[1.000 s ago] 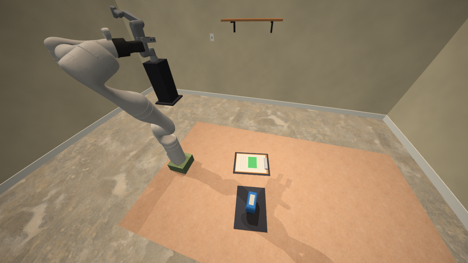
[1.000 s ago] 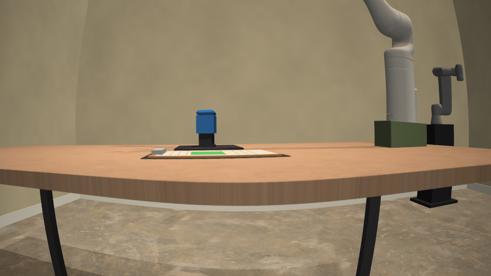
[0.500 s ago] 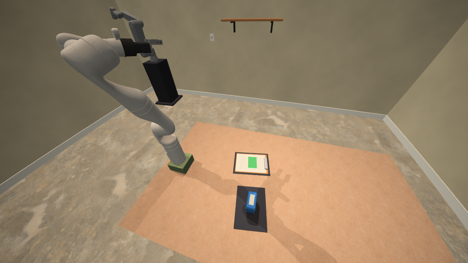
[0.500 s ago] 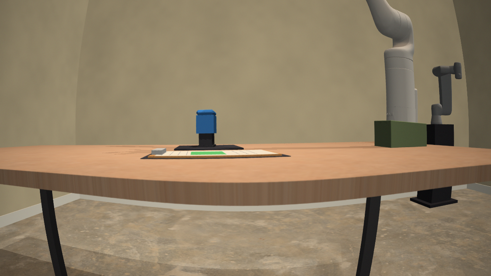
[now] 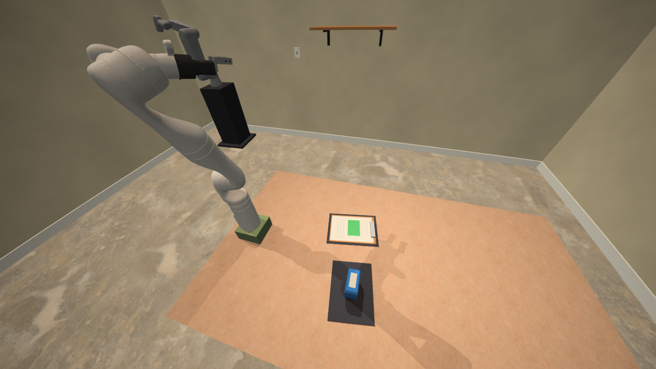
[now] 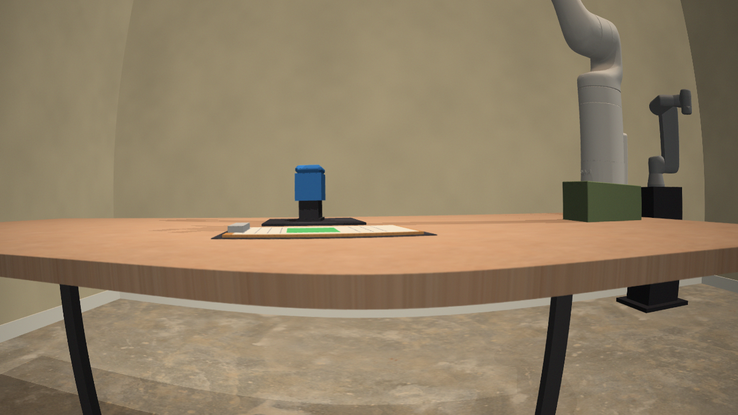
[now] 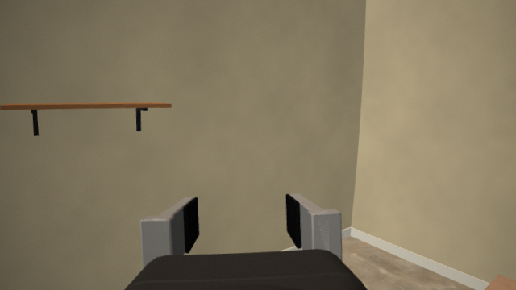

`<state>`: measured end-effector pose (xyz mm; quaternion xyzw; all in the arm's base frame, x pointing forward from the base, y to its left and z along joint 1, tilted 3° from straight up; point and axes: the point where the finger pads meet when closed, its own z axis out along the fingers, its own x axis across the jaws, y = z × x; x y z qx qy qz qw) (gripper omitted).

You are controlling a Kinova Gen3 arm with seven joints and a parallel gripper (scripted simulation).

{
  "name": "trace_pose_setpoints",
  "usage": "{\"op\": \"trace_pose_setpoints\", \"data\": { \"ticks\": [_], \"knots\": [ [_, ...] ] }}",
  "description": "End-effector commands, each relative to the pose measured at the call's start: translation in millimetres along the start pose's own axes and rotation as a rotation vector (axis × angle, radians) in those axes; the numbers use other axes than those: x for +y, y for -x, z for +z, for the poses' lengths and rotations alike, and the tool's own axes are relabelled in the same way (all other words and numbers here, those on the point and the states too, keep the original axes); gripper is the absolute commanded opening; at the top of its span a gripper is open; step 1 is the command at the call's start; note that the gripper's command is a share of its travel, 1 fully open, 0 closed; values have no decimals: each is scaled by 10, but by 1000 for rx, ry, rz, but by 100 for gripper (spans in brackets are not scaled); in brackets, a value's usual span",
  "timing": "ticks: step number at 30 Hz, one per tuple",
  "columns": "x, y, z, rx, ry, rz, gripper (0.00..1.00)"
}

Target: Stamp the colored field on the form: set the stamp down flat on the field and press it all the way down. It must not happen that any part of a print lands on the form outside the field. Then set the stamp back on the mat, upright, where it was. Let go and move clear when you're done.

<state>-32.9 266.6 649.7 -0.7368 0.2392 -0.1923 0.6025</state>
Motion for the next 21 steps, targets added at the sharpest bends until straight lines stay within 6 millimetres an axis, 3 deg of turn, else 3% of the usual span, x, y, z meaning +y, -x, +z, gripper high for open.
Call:
{"op": "trace_pose_setpoints", "data": {
  "ticks": [1,7,8,16,17,21],
  "knots": [
    [29,1,117,24,21,2,100],
    [29,1,117,24,21,2,100],
    [67,-10,249,52,47,8,100],
    [67,-10,249,52,47,8,100],
    [108,-28,385,81,73,15,100],
    [108,-28,385,81,73,15,100]
  ]
}}
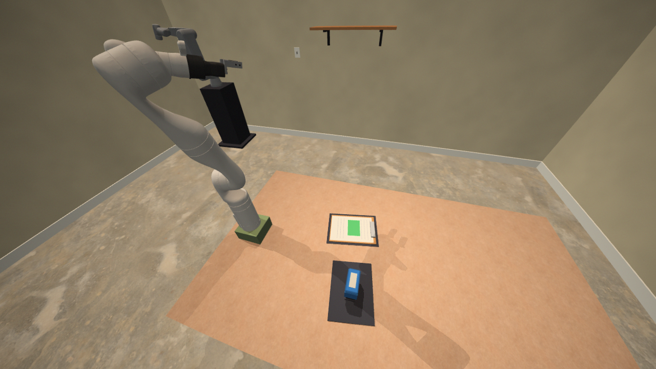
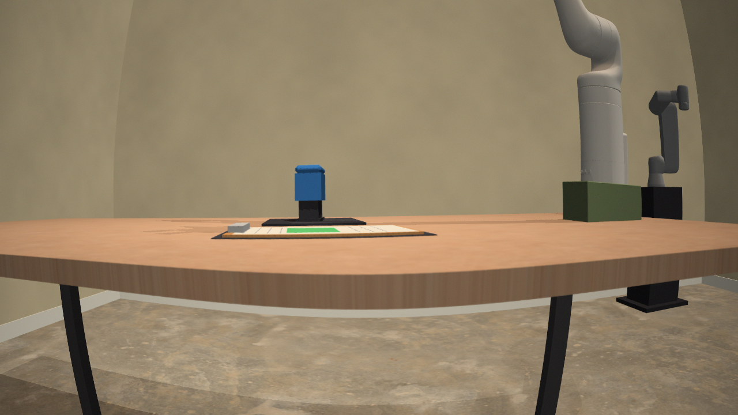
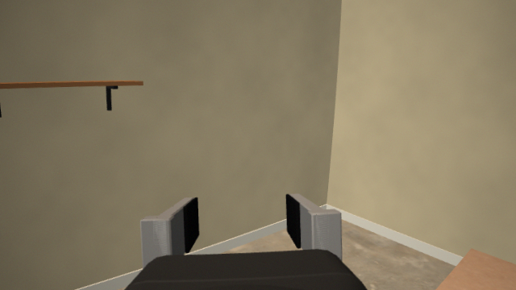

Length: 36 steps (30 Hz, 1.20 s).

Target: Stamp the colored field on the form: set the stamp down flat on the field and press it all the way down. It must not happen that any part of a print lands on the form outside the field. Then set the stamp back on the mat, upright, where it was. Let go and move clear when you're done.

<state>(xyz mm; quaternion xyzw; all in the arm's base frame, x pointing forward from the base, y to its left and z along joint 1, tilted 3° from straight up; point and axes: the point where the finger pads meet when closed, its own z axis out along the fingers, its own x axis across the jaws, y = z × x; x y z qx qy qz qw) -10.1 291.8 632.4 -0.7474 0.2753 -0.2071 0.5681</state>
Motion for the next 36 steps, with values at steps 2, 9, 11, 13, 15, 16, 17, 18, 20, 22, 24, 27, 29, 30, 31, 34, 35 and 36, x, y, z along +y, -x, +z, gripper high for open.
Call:
{"op": "trace_pose_setpoints", "data": {
  "ticks": [2,9,11,13,15,16,17,18,20,22,24,27,29,30,31,34,35,36],
  "knots": [
    [5,12,19,3,3,-2,100],
    [38,-3,162,32,30,6,100],
    [38,-3,162,32,30,6,100],
    [73,-26,309,62,58,16,100],
    [73,-26,309,62,58,16,100],
    [73,-26,309,62,58,16,100],
    [73,-26,309,62,58,16,100],
    [73,-26,309,62,58,16,100],
    [73,-26,309,62,58,16,100],
    [111,-57,458,93,86,28,100],
    [111,-57,458,93,86,28,100],
    [111,-57,458,93,86,28,100],
    [111,-57,458,93,86,28,100],
    [150,-96,610,124,114,41,100],
    [150,-96,610,124,114,41,100],
    [150,-96,610,124,114,41,100],
    [150,-96,610,124,114,41,100],
    [150,-96,610,124,114,41,100]
  ]
}}
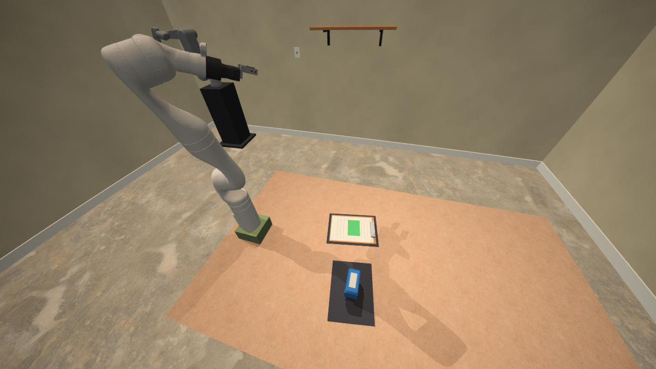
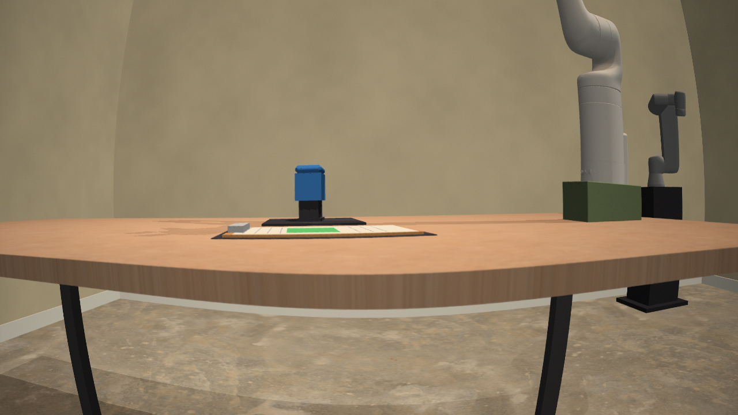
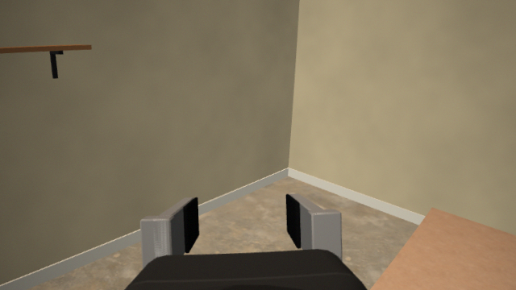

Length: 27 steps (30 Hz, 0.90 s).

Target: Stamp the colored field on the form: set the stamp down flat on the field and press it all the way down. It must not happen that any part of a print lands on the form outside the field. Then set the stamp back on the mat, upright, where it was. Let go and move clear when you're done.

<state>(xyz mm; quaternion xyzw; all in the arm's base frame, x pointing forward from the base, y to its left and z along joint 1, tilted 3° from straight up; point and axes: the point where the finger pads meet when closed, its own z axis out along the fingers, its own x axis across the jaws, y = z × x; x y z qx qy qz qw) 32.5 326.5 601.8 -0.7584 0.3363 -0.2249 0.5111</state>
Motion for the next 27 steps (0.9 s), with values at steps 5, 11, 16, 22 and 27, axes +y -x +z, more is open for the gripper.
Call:
{"op": "trace_pose_setpoints", "data": {
  "ticks": [5,11,16,22,27],
  "knots": [
    [23,-24,168,32,30,14,100],
    [48,-63,333,64,59,30,100],
    [48,-63,333,64,59,30,100],
    [75,-111,500,96,89,47,100],
    [75,-111,500,96,89,47,100]
  ]
}}
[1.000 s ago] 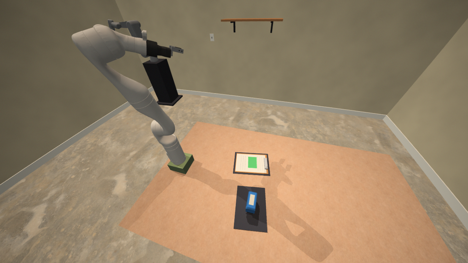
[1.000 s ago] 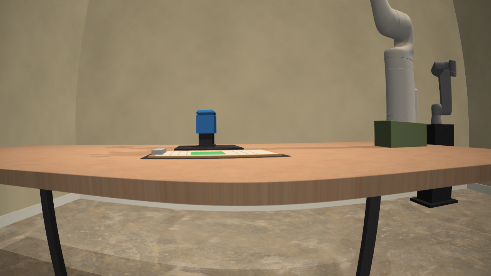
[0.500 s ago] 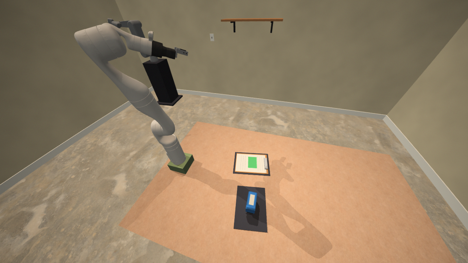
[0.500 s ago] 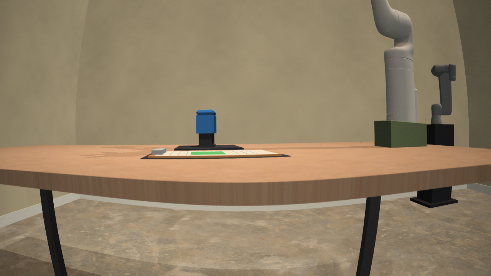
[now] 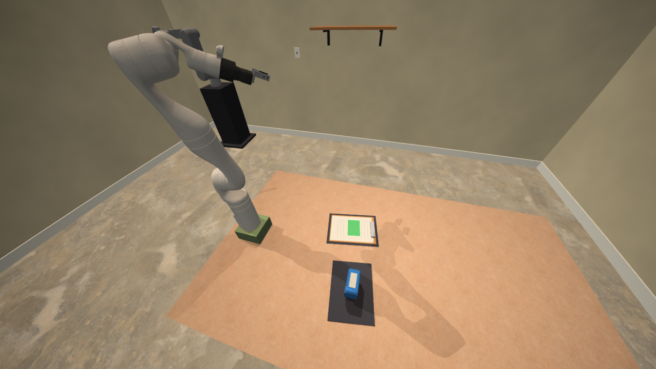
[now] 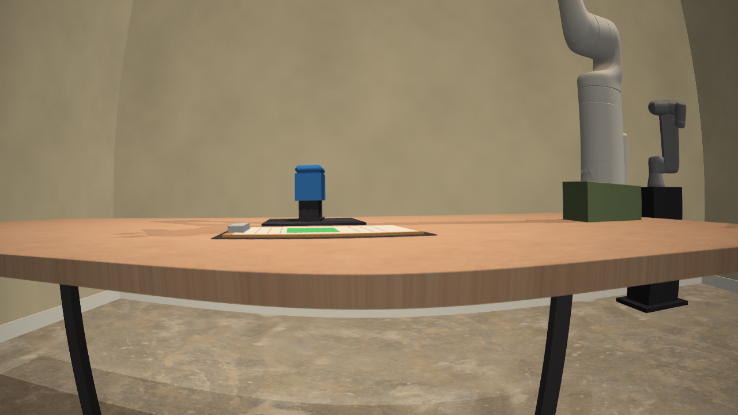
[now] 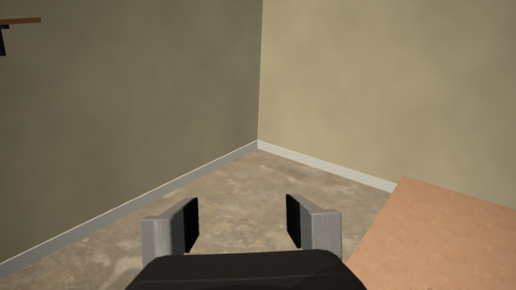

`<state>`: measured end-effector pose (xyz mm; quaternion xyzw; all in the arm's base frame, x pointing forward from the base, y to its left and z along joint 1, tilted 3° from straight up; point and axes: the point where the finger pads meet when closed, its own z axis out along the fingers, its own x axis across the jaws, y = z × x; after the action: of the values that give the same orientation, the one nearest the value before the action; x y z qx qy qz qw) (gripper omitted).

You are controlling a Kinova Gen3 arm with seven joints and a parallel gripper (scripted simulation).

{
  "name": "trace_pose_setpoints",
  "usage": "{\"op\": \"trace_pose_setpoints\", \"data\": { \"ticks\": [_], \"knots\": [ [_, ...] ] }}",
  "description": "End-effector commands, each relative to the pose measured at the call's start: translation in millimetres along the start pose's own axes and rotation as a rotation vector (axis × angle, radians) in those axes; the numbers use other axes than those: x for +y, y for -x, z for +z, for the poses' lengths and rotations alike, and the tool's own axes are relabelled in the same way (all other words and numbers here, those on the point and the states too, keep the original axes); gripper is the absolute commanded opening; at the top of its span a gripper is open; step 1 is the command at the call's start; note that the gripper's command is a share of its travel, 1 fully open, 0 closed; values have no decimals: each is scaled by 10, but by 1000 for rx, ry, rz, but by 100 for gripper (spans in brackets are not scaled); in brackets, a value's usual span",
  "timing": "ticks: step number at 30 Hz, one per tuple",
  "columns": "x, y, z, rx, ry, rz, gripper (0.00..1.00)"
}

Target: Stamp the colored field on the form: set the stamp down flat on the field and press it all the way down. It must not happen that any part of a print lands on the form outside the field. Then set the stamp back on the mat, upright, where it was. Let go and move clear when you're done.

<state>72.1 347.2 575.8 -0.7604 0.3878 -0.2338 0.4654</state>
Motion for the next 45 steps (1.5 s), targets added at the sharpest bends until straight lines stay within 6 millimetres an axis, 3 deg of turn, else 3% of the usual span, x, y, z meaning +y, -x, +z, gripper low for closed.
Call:
{"op": "trace_pose_setpoints", "data": {
  "ticks": [1,7,8,17,18,24,25,34,35,41,42,45],
  "knots": [
    [10,-40,176,33,30,19,100],
    [10,-40,176,33,30,19,100],
    [23,-92,352,65,60,40,100],
    [23,-92,352,65,60,40,100],
    [40,-154,528,98,90,63,100],
    [40,-154,528,98,90,63,100],
    [58,-226,705,131,120,87,100],
    [58,-226,705,131,120,87,100],
    [79,-307,882,164,150,113,100],
    [79,-307,882,164,150,113,100],
    [103,-399,1057,197,179,140,100],
    [103,-399,1057,197,179,140,100]
  ]
}}
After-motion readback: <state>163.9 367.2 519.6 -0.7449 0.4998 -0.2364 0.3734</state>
